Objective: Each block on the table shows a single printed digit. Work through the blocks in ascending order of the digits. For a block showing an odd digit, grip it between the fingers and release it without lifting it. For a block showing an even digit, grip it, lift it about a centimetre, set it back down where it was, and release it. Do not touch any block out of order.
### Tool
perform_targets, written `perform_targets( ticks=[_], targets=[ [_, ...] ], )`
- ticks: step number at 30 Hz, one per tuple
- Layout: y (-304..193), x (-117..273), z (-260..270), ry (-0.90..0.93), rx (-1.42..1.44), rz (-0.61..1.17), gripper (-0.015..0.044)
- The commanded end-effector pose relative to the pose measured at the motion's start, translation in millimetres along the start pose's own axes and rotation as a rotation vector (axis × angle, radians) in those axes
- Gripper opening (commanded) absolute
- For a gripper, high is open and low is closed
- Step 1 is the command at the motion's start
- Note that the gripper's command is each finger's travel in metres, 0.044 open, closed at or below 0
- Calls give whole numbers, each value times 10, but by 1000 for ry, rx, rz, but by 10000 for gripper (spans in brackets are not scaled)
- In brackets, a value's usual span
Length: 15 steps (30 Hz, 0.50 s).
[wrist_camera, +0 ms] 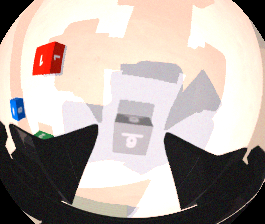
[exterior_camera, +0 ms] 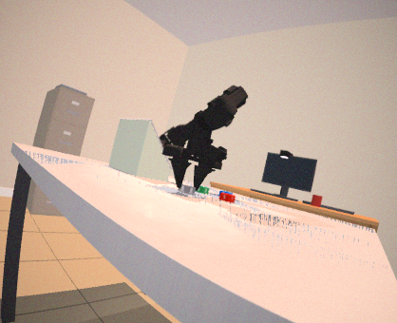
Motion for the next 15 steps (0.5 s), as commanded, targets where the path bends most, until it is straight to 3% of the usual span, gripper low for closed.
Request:
perform_targets(
  ticks=[1,3,15],
  targets=[
    [-1,-7,1,4,-3,-2,164],
    [-1,-7,1,4,-3,-2,120],
    [-1,-7,1,4,-3,-2,120]
  ],
)
Point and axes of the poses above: the point midway between the two fingers, 35 mm back from their tips, its own x axis back along the fingers, its own z axis across the jaws, y = z × x, the point moved 7 cm from there along x, back along the fingers, and after that the axes turned 7 degrees about -x, right-handed, at the moved point
